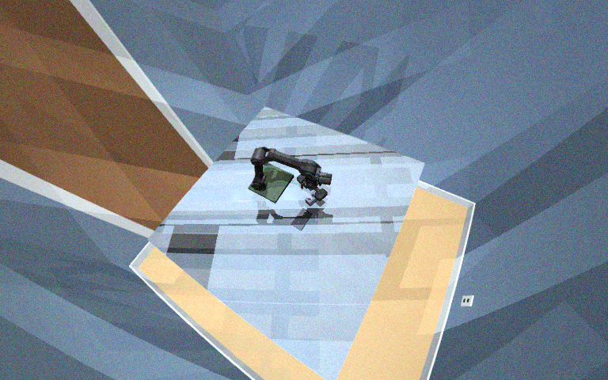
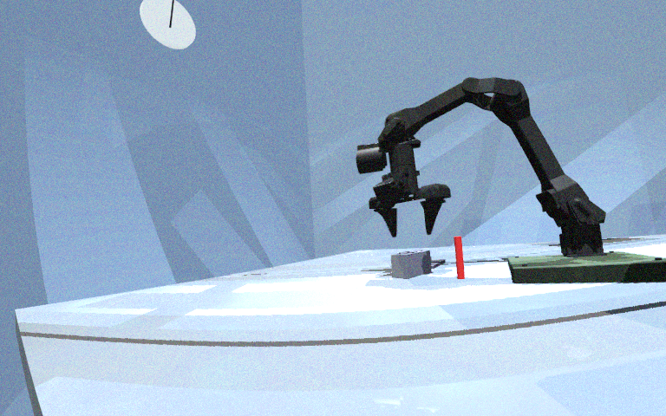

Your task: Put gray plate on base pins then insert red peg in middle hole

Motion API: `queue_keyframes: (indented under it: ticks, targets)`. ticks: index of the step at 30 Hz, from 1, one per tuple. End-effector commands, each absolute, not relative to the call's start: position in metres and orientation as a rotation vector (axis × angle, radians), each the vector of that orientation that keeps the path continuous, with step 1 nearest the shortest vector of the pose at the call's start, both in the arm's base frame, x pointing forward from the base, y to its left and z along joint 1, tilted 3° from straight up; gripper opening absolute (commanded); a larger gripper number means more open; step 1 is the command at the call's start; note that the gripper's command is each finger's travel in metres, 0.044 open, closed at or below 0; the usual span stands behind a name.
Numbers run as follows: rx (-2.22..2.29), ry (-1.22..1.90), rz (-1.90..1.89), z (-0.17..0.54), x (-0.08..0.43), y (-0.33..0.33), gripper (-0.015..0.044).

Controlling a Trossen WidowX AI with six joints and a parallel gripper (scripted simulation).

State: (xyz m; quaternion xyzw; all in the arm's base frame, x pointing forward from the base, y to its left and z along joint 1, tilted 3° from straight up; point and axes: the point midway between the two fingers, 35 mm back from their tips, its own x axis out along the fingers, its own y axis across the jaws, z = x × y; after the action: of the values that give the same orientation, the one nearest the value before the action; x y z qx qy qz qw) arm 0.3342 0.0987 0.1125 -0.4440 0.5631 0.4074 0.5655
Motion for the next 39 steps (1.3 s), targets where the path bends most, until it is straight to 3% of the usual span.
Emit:
queue_keyframes:
  ticks: [1, 39]
  targets:
    - [-1.046, 1.309, 0.959, 0.104, 0.336, 0.099, 0.044]
    - [-1.046, 1.309, 0.959, 0.04, 0.339, 0.098, 0.044]
